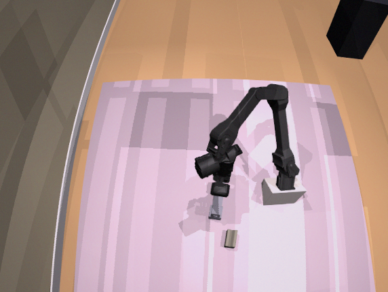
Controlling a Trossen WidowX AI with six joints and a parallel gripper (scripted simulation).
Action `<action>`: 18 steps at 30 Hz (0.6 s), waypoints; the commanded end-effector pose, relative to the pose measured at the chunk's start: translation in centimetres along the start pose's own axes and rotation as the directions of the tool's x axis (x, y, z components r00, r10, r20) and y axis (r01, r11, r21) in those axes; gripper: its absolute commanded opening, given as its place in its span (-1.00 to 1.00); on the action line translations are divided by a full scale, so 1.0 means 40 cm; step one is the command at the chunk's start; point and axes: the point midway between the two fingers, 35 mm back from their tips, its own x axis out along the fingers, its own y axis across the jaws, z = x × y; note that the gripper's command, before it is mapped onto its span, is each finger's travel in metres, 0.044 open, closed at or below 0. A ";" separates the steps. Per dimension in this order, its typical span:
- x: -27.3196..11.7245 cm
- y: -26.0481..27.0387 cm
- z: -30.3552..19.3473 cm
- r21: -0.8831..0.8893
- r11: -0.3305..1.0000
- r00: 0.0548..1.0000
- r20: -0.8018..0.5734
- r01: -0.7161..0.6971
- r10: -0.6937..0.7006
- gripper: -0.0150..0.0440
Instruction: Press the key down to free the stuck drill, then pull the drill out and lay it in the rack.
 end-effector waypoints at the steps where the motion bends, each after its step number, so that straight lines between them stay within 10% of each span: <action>1: 0.026 0.001 -0.012 0.002 1.000 1.000 -0.025 0.007 -0.006 -0.49; 18: 0.040 0.000 -0.020 0.002 1.000 1.000 -0.025 0.007 -0.007 -0.49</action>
